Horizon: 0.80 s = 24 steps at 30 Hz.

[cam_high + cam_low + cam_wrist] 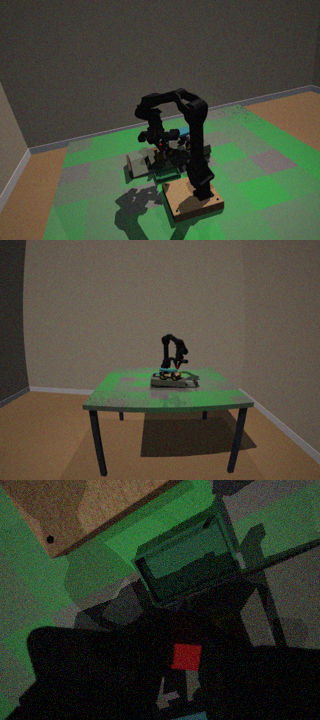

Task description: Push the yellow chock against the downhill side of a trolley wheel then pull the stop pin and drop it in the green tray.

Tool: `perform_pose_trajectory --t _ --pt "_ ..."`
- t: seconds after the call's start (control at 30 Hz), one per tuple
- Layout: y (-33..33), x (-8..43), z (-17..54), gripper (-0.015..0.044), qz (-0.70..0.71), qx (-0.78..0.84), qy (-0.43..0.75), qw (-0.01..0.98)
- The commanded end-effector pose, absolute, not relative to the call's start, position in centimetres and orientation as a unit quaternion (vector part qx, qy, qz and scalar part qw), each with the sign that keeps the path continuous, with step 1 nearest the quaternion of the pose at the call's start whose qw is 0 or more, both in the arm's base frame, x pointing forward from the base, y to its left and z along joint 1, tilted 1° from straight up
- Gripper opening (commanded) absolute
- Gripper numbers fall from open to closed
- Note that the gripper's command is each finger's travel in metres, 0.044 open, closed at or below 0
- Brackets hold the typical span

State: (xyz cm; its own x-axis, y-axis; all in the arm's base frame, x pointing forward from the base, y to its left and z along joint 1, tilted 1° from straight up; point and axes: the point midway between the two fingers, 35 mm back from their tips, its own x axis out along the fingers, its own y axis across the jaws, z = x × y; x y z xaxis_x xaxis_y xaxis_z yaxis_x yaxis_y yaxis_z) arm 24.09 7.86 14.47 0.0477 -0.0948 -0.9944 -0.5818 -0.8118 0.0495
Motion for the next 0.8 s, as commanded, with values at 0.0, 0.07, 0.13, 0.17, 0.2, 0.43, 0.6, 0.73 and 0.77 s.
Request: perform_pose_trajectory --t 0.0,0.07,0.13,0.17,0.2,0.43,0.6,0.73,0.77 --pt "7.76 24.03 14.49 0.0000 0.664 -0.709 0.186 0.149" --pt "7.72 24.03 14.50 0.0000 0.670 -0.712 0.162 0.131" --pt "7.69 24.04 14.51 0.0000 0.676 -0.715 0.137 0.113" --pt "7.67 24.05 14.52 0.0000 0.678 -0.717 0.125 0.104" --pt "7.65 24.05 14.52 0.0000 0.680 -0.718 0.112 0.095" --pt "7.56 24.08 14.57 0.0000 0.687 -0.724 0.044 0.044" --pt "7.56 24.08 14.57 0.0000 0.687 -0.724 0.044 0.044" --pt "7.59 23.84 14.21 0.0000 0.687 -0.724 0.042 0.043" --pt "7.61 23.68 13.96 0.0000 0.688 -0.724 0.041 0.042"
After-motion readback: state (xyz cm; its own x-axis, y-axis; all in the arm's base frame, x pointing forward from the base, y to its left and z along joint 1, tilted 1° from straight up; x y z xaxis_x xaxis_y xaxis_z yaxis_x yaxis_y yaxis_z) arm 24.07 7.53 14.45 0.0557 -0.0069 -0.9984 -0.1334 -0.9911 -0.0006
